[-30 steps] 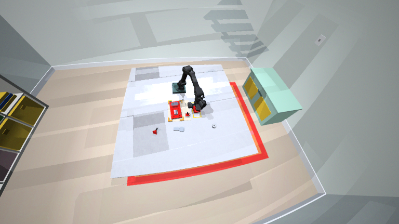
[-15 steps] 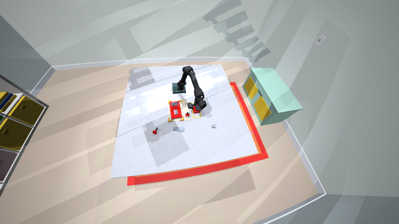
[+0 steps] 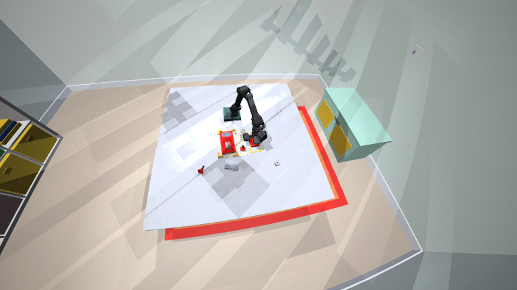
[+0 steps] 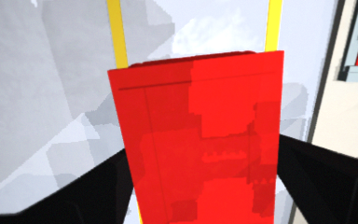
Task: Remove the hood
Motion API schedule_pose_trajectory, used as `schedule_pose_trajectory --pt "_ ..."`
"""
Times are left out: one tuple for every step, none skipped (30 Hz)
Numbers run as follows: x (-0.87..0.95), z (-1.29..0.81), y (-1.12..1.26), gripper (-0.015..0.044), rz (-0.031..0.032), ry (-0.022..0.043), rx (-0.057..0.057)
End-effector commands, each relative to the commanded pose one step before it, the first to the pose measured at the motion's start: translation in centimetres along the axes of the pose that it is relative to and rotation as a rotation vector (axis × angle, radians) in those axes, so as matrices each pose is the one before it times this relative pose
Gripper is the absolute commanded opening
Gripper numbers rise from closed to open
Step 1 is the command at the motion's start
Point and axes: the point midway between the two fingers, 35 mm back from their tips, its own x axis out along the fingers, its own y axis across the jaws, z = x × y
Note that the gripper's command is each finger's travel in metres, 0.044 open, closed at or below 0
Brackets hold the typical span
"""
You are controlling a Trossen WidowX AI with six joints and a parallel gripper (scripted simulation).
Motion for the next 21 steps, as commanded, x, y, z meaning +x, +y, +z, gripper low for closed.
schedule_pose_trajectory --pt "0.256 -0.107 0.034 0.0 0.0025 0.00354 0.0036" --pt "0.049 -0.001 -0.001 0.0 0.0 0.0 0.0" --pt "0.049 -0.002 -0.001 0.0 0.0 0.0 0.0" --pt "0.049 -0.002 -0.001 0.0 0.0 0.0 0.0" --pt "0.04 -0.001 -0.001 0.0 0.0 0.0 0.0" --pt "-0.199 0.105 -0.034 0.0026 -0.00251 -0.00349 -0.0036" --pt "0.0 0.0 0.0 0.0053 0.0 0.0 0.0" --pt "0.0 0.0 0.0 0.0079 0.0 0.0 0.0" --pt "0.0 0.0 0.0 0.0105 0.0 0.0 0.0" --pt "0.0 0.0 0.0 0.0131 0.0 0.0 0.0" --pt "0.0 0.0 0.0 0.0157 0.0 0.0 0.0" --pt "0.0 0.0 0.0 0.0184 0.0 0.0 0.0" --pt "0.0 0.0 0.0 0.021 0.0 0.0 0.0" --pt "0.0 0.0 0.0 0.0236 0.0 0.0 0.0" --pt "0.0 0.0 0.0 0.0263 0.0 0.0 0.0" --pt "0.0 0.0 0.0 0.0289 0.0 0.0 0.0" --pt "0.0 0.0 0.0 0.0315 0.0 0.0 0.0" --pt "0.0 0.0 0.0 0.0341 0.0 0.0 0.0" --pt "0.0 0.0 0.0 0.0368 0.0 0.0 0.0" --pt "0.0 0.0 0.0 0.0394 0.0 0.0 0.0" --pt "-0.236 0.033 0.01 0.042 -0.00002 0.00021 0.0"
